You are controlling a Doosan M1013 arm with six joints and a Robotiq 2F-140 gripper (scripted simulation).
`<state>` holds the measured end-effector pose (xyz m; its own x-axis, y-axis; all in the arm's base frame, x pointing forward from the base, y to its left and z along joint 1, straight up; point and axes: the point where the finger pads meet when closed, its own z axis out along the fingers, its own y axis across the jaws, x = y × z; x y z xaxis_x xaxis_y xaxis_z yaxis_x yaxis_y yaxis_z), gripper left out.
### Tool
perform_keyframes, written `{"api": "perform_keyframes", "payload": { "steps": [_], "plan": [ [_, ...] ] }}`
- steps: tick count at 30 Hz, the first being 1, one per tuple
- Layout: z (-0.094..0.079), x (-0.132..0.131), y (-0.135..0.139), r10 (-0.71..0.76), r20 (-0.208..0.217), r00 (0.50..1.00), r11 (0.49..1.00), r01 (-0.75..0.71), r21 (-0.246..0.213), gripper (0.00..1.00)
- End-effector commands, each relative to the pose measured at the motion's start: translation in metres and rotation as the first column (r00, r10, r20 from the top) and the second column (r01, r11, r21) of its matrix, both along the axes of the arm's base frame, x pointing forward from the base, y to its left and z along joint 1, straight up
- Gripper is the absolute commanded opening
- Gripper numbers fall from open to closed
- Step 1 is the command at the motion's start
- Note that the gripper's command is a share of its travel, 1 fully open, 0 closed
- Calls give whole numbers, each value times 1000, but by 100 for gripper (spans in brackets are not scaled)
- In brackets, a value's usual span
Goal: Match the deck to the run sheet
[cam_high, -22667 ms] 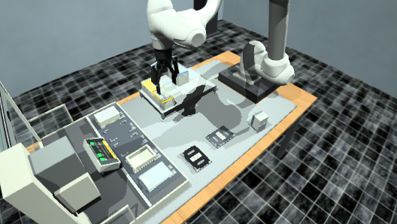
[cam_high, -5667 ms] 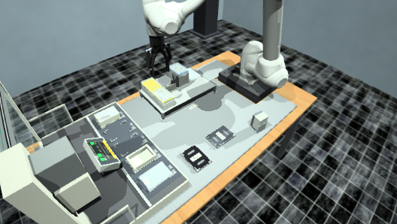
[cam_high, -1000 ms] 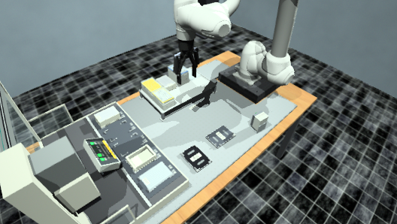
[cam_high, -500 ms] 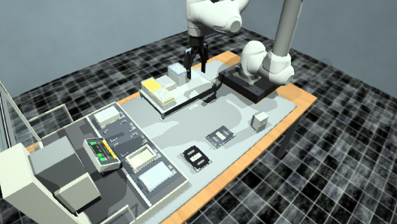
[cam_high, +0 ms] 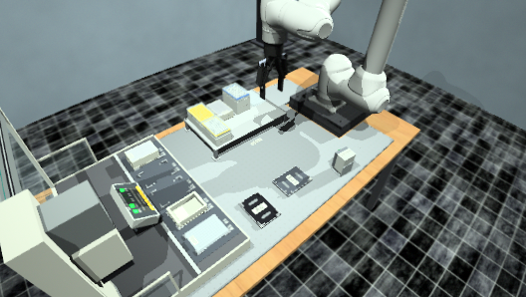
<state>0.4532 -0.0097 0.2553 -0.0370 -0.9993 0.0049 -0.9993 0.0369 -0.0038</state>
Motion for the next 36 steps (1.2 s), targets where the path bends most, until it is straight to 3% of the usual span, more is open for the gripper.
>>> {"api": "perform_keyframes", "payload": {
  "steps": [1,7,36],
  "plan": [
    [1,-13,0,0,1,1000,1000,0,0,67],
    [1,-24,0,0,1,1000,1000,0,0,67],
    [1,-25,-135,0,1,1000,1000,0,0,67]
  ]
}}
